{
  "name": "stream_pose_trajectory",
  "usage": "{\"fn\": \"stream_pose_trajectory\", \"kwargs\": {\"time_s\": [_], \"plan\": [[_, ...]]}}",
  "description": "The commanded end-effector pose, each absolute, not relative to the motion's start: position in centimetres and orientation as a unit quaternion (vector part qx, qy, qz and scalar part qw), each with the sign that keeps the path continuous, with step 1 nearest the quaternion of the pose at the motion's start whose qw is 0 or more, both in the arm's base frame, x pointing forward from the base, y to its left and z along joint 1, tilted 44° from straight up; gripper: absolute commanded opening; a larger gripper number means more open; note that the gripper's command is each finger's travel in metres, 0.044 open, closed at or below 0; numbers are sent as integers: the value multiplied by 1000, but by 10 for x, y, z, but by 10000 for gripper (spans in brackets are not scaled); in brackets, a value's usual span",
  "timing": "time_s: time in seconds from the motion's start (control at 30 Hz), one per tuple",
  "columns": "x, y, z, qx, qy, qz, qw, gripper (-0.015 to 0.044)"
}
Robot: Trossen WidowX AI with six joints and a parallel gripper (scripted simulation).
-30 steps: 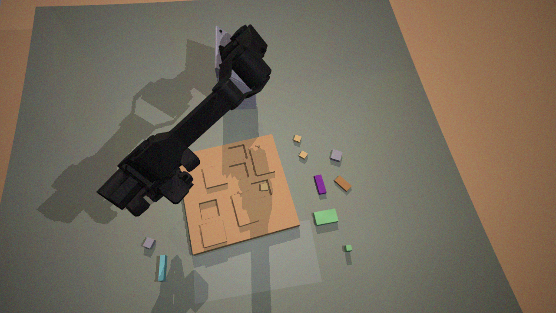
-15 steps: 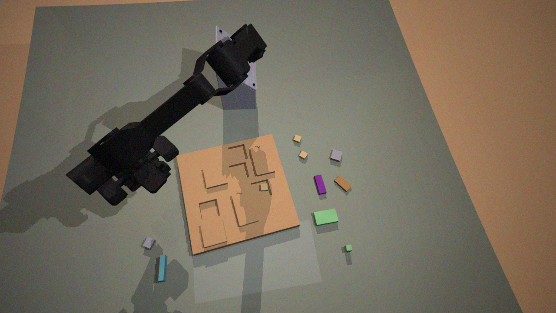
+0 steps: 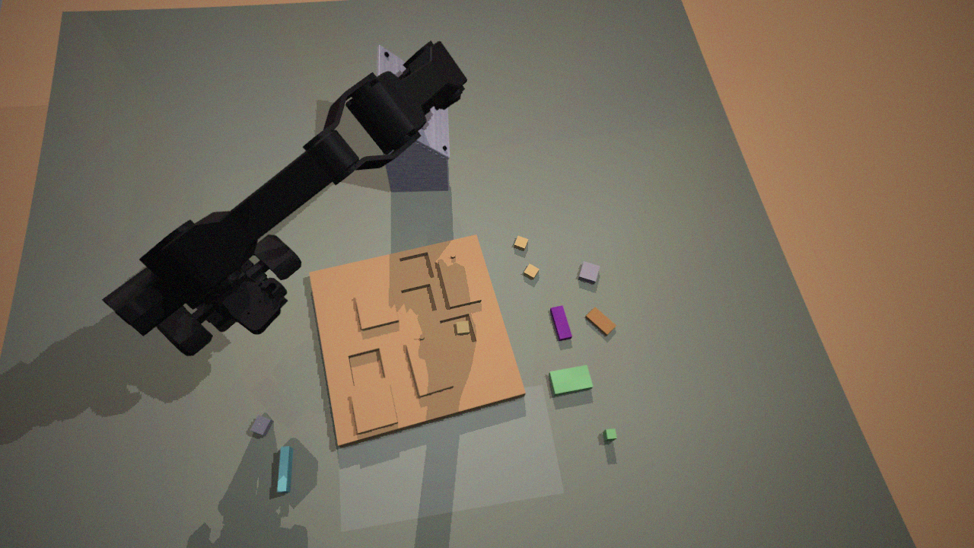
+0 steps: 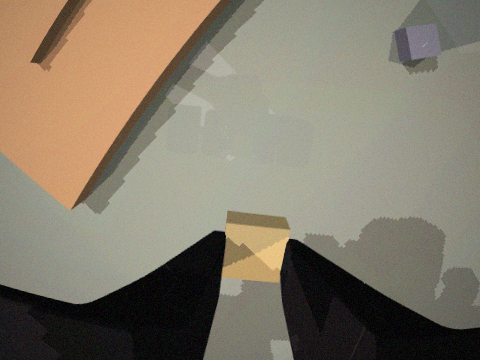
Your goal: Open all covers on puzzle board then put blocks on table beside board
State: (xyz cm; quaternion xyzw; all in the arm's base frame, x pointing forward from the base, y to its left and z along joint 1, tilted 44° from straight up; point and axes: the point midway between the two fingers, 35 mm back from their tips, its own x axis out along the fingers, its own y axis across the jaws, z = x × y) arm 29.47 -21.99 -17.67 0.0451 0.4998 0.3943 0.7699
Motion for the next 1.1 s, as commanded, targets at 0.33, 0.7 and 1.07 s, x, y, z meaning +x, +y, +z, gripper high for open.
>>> {"fn": "stream_pose_trajectory", "kwargs": {"time_s": [0.33,0.7,1.07], "plan": [[300,-204,-196,48,501,395,769,80],[304,-192,-209,49,501,395,769,80],[307,-179,-222,49,500,395,769,80]]}}
